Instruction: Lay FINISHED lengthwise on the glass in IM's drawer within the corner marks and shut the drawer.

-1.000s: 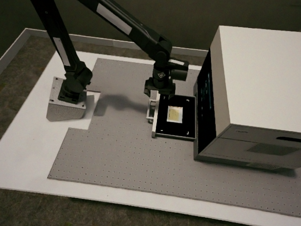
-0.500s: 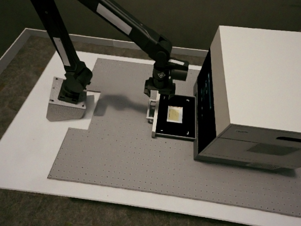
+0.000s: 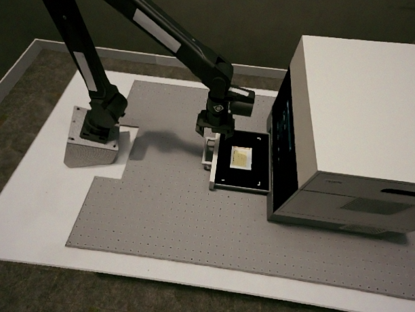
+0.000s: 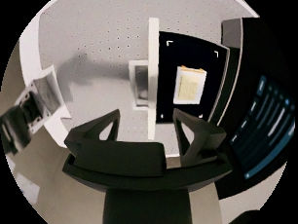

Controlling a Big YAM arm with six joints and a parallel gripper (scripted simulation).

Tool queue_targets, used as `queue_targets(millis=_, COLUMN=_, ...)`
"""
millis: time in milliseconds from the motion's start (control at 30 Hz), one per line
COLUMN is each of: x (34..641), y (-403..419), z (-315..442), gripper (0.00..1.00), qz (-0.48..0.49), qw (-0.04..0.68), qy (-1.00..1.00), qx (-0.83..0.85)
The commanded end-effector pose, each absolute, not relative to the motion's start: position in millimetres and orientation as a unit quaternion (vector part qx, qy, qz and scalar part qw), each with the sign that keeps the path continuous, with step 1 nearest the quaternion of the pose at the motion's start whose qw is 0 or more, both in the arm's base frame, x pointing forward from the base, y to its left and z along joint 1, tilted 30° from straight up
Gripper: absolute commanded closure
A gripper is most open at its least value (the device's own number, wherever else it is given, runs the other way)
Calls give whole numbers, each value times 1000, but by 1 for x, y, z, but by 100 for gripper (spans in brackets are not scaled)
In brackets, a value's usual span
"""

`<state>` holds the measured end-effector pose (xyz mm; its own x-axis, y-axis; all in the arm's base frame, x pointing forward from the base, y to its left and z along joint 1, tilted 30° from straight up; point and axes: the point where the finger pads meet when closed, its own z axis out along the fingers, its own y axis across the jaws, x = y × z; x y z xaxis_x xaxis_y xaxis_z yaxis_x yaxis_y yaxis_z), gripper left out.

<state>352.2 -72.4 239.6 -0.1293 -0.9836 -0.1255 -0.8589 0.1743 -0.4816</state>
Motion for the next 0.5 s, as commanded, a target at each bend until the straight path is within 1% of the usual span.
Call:
queue_targets(millis=0, x=353, y=-67, z=236, gripper=21, qz=-153, qw=217, qy=734, qx=-625)
queue_targets(millis=267, x=346, y=-62, z=198, gripper=37, qz=-151, qw=215, qy=735, qx=-625)
queue_targets(millis=467, x=353, y=-66, z=210, gripper=49, qz=-161, qw=221, qy=733, qx=-622)
